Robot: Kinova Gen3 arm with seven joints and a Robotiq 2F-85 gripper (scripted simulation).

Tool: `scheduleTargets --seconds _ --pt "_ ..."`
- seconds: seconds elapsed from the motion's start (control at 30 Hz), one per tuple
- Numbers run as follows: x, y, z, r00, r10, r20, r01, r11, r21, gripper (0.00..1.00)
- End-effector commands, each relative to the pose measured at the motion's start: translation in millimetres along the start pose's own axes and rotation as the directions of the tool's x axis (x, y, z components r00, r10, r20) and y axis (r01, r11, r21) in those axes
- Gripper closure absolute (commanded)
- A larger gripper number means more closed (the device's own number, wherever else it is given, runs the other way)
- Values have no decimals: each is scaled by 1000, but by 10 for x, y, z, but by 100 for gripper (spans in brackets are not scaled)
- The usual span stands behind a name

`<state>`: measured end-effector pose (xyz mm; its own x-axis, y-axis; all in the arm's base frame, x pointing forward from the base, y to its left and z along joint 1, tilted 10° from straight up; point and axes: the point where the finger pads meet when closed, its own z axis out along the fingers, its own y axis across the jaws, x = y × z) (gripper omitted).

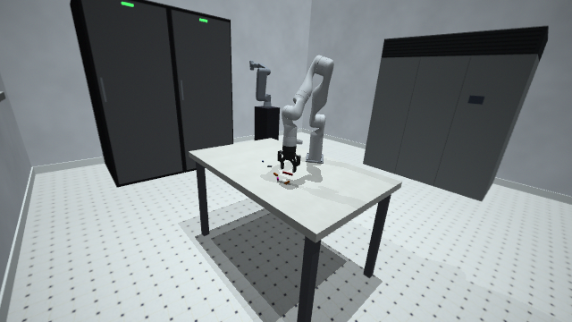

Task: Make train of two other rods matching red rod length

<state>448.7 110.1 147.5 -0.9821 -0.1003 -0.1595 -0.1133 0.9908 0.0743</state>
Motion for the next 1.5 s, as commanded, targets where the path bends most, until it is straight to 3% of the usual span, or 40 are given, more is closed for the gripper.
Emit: scheduleTargets --seconds 0.0,1.0,1.47 --pt "-5 0 -6 1000 0 2 0 1000 0 76" --pt "-5 0 -2 1000 0 2 0 1000 0 76" --pt "-5 -1 108 1000 0 1 0 1000 0 76"
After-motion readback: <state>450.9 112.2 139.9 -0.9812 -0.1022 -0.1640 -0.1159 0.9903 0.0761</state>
